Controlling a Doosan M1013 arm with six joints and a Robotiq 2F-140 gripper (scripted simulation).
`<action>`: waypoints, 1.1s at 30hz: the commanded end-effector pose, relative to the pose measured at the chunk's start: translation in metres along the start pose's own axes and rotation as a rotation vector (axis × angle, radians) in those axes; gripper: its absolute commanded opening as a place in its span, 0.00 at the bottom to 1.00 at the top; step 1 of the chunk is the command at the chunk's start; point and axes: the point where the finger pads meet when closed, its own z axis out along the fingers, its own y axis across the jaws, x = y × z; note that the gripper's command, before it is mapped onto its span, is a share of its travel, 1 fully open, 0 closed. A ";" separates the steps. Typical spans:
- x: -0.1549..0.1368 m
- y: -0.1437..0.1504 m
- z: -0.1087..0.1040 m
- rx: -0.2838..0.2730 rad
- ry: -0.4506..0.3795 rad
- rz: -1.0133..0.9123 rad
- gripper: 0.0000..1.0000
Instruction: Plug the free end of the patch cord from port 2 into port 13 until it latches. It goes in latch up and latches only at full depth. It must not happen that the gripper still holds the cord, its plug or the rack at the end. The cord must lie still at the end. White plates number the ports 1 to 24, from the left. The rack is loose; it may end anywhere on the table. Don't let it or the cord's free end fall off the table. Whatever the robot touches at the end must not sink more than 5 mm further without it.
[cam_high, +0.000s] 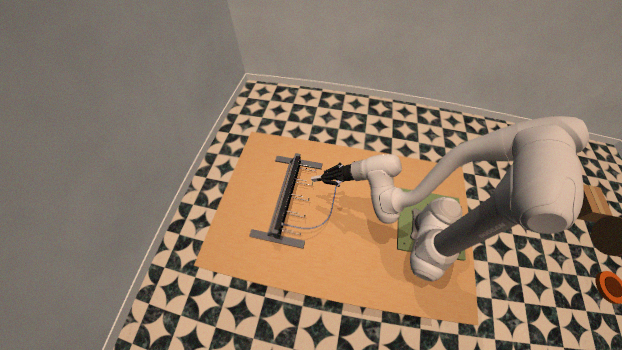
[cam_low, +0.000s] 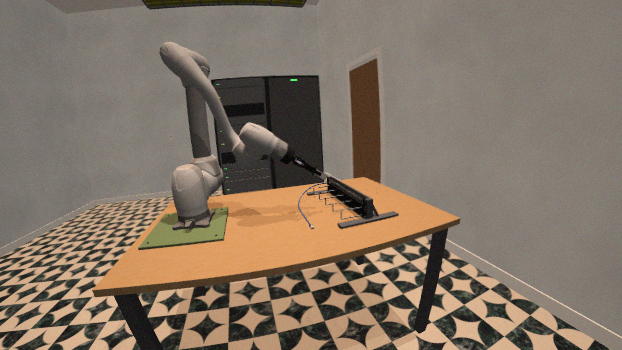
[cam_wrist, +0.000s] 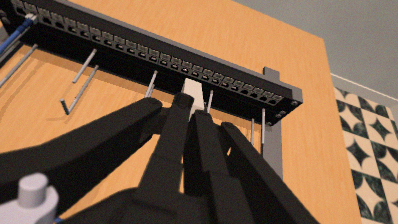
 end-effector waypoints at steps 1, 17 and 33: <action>0.001 0.000 0.038 -0.001 0.002 0.000 0.00; 0.001 0.000 0.108 -0.002 0.002 0.000 0.00; 0.001 0.000 0.108 -0.002 0.002 0.000 0.00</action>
